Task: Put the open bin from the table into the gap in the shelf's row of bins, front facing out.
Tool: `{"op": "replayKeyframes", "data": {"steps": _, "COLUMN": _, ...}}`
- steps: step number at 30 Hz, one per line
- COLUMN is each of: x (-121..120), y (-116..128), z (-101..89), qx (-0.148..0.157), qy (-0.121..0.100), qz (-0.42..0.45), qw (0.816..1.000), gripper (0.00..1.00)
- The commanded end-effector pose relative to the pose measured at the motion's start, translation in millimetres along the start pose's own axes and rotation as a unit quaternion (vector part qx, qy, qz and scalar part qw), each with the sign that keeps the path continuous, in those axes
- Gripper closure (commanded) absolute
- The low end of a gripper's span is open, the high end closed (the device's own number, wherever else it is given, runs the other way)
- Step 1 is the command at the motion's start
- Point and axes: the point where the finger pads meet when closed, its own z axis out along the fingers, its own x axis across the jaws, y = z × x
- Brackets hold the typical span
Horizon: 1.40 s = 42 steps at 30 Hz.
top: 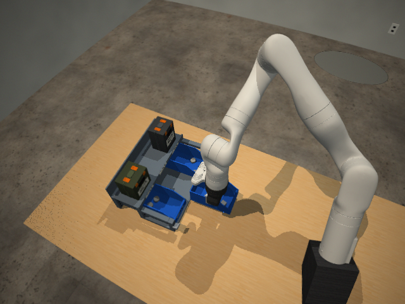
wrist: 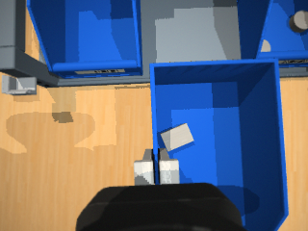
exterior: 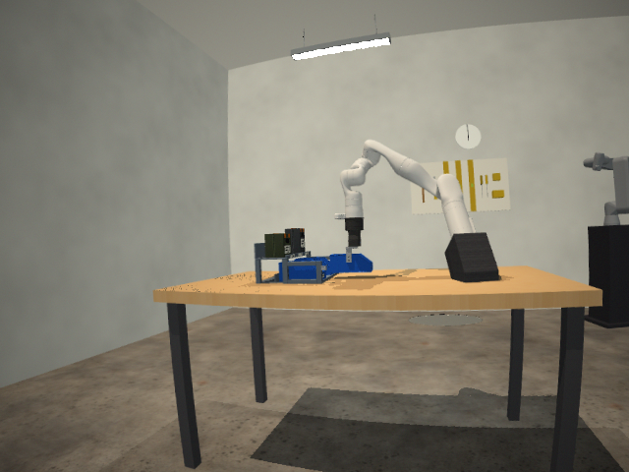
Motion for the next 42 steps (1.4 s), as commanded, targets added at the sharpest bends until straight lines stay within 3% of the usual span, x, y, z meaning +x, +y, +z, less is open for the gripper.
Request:
{"op": "replayKeyframes", "data": {"steps": 1, "x": 3.0, "y": 1.0, "z": 1.4, "qx": -0.004, "qy": 0.004, "qz": 0.000, "qw": 1.000, "gripper": 1.00}}
{"op": "replayKeyframes", "data": {"steps": 42, "x": 6.2, "y": 3.9, "z": 3.5, "qx": -0.009, "qy": 0.009, "qz": 0.002, "qw": 1.000, "gripper": 1.00}}
